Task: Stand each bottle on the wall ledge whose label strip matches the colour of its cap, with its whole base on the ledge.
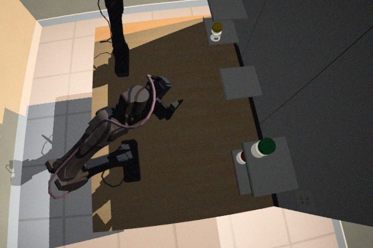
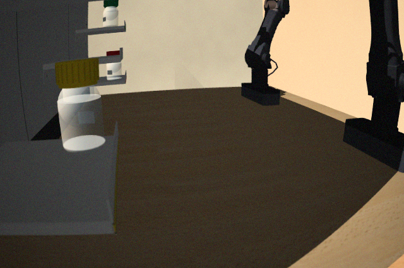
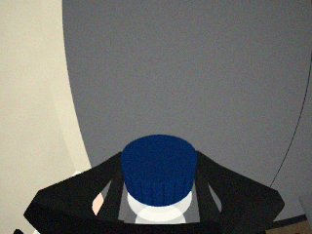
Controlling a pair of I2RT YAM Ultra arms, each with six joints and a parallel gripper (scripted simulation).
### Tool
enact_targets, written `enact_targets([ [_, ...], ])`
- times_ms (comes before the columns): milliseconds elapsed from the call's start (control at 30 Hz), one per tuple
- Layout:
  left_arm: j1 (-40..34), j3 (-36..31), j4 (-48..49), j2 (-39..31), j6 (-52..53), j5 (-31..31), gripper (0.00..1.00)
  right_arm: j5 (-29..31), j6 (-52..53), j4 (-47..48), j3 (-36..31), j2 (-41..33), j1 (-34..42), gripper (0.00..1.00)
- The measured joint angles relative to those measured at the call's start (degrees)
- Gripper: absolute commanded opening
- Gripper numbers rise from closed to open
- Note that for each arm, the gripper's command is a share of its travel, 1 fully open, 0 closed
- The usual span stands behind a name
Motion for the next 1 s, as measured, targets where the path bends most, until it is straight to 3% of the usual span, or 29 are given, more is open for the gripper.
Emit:
enact_targets([
  [533,0.0,-0.13,1.73,-0.02,0.0,-0.17,0.5,0.0,0.0,0.0,0.0,0.0,0.0,0.87],
  [1000,-0.28,-5.73,7.41,0.55,0.02,-0.37,0.5,0.0,0.0,0.0,0.0,0.0,0.0,0.87],
])
